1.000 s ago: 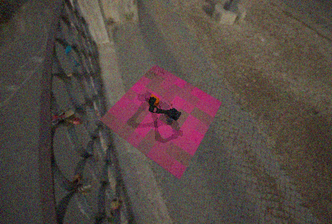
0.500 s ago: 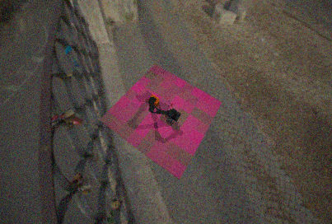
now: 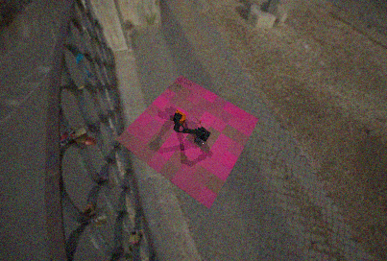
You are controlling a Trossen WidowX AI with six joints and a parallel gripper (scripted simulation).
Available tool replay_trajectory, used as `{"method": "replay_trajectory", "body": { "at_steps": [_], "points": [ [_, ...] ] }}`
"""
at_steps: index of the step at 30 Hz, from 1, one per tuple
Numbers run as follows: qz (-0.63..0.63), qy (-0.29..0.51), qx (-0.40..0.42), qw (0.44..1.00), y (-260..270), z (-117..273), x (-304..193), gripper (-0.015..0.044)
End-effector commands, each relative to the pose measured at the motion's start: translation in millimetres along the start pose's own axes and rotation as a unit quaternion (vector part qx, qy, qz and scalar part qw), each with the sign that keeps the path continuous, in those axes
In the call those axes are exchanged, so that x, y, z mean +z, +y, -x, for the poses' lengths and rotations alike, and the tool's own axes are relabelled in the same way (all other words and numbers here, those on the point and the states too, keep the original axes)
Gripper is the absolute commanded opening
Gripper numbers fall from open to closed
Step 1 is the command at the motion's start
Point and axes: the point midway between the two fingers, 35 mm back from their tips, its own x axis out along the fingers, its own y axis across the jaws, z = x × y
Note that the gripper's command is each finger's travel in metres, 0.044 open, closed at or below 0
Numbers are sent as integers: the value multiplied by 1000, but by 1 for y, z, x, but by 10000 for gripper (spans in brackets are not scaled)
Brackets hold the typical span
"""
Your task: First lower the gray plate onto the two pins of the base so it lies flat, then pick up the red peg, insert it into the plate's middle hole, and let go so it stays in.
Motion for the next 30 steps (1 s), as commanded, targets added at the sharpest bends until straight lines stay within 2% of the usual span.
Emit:
{"method": "replay_trajectory", "body": {
  "at_steps": [1, 7, 24, 28, 30],
  "points": [
    [0, 0, 0, 1000, 0, 0, 0, 0],
    [0, 0, 0, 1000, 0, 0, 0, 0],
    [0, 0, 0, 1000, 0, 0, 0, 440],
    [0, 0, 0, 1000, -1, 3, 0, 440],
    [1, -3, 1, 1000, -4, 24, 2, 440]
  ]
}}
